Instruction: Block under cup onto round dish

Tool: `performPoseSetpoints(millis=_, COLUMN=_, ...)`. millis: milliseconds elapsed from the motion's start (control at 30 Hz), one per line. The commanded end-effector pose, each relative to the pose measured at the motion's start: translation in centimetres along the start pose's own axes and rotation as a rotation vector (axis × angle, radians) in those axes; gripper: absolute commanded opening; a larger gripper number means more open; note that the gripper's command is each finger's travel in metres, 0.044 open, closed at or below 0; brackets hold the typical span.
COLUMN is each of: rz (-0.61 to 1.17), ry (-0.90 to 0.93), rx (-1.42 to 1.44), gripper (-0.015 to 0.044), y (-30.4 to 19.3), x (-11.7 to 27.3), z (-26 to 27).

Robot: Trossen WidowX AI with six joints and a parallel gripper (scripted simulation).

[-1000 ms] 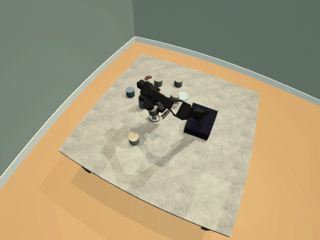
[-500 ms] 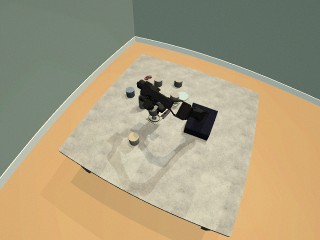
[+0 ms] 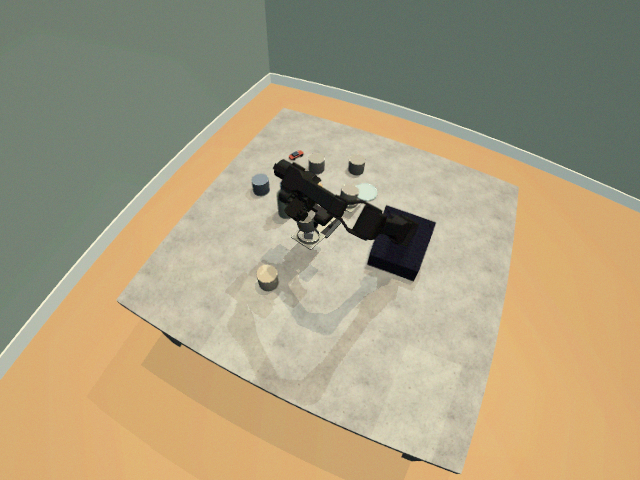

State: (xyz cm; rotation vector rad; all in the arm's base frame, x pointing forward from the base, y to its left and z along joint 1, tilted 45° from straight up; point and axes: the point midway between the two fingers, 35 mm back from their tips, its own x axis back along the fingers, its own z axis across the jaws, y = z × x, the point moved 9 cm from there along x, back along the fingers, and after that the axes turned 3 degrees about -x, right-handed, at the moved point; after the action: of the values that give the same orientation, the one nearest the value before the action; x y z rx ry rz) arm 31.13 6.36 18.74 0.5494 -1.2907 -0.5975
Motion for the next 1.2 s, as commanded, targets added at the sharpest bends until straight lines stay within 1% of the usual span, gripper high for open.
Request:
performPoseSetpoints(millis=0, rz=0.007, ry=-0.003, rx=-0.002, gripper=0.0, y=0.6, x=-0.5, z=0.4)
performPoseSetpoints(millis=400, rz=0.03, ry=-0.016, rx=0.004, gripper=0.0, y=5.5, x=-5.2, z=5.3)
performPoseSetpoints(millis=800, rz=-0.01, ry=-0.012, rx=0.007, gripper=0.0, y=8.3, x=-8.9, z=11.3)
performPoseSetpoints(millis=967, rz=-0.012, ry=-0.011, rx=0.005, gripper=0.0, y=8.5, x=-9.5, z=11.6)
performPoseSetpoints(millis=1167, rz=-0.013, ry=-0.01, rx=0.005, gripper=0.0, y=8.5, x=-12.2, z=11.6)
